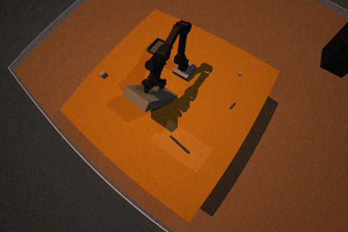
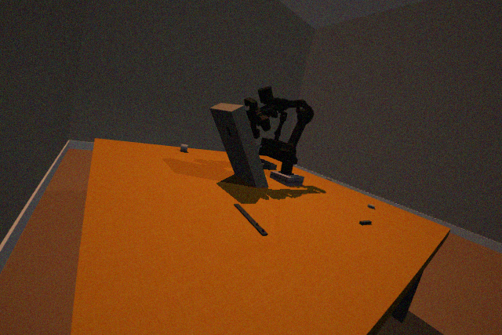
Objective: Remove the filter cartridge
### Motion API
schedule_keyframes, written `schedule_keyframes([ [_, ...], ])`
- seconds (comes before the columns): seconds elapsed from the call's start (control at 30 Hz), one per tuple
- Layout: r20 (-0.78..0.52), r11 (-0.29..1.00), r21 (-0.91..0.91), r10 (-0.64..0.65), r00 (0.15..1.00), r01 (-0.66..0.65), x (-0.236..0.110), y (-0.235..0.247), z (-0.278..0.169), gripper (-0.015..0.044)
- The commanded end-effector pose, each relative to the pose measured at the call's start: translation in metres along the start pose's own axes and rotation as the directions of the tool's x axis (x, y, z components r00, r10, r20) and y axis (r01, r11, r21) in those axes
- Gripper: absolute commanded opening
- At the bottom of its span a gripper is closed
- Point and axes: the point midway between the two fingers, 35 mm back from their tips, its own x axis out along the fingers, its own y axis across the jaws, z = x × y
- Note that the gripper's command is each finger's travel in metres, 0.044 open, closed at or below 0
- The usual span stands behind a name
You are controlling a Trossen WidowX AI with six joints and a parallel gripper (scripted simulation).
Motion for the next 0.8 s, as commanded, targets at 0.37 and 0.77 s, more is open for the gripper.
schedule_keyframes([
  [0.37, 0.002, 0.99, 0.138, -0.002, 1.0, 0.002, 0.0034, -0.0005, 0.0005, 0.0],
  [0.77, 0.002, 0.858, 0.513, -0.003, 1.0, 0.001, 0.0046, -0.0006, 0.0006, 0.0],
])
